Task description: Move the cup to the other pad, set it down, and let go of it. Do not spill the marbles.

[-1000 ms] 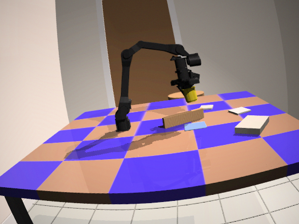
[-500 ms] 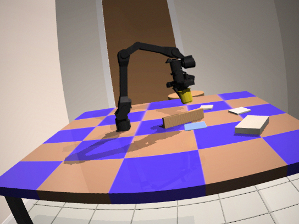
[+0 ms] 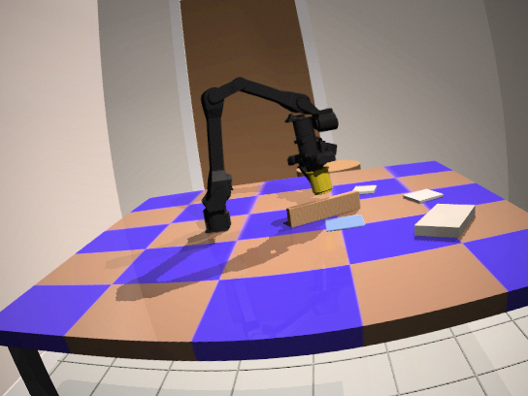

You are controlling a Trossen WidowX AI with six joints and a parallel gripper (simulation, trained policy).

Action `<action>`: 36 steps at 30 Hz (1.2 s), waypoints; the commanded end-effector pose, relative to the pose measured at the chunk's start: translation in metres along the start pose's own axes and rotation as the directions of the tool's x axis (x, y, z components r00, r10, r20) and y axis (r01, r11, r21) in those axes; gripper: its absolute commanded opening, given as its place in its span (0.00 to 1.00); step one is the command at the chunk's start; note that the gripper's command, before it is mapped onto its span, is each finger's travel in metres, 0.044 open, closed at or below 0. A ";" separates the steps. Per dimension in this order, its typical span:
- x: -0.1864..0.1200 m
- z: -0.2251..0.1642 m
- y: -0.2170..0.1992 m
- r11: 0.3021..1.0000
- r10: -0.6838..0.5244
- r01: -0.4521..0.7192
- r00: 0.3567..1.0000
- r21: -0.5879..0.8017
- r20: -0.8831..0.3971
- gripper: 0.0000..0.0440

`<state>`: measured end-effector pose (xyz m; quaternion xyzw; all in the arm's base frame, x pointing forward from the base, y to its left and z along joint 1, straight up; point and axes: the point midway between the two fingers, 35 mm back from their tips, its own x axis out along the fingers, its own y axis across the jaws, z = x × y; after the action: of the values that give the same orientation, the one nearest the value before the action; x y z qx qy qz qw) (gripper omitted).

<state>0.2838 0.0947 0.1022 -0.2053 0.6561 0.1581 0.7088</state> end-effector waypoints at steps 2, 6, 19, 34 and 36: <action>0.007 -0.005 0.004 1.000 -0.005 0.005 1.000 0.014 0.002 0.00; 0.016 -0.012 0.008 1.000 -0.006 0.006 1.000 0.025 -0.001 0.00; 0.036 -0.026 0.014 0.998 -0.015 0.015 1.000 0.058 0.005 0.11; 0.020 -0.021 0.012 0.996 0.012 -0.023 0.993 0.092 0.121 0.40; 0.018 -0.022 0.013 0.995 0.017 -0.029 0.991 0.092 0.131 0.41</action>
<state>0.2624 0.0937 0.0803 -0.1571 0.6195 0.1446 0.7554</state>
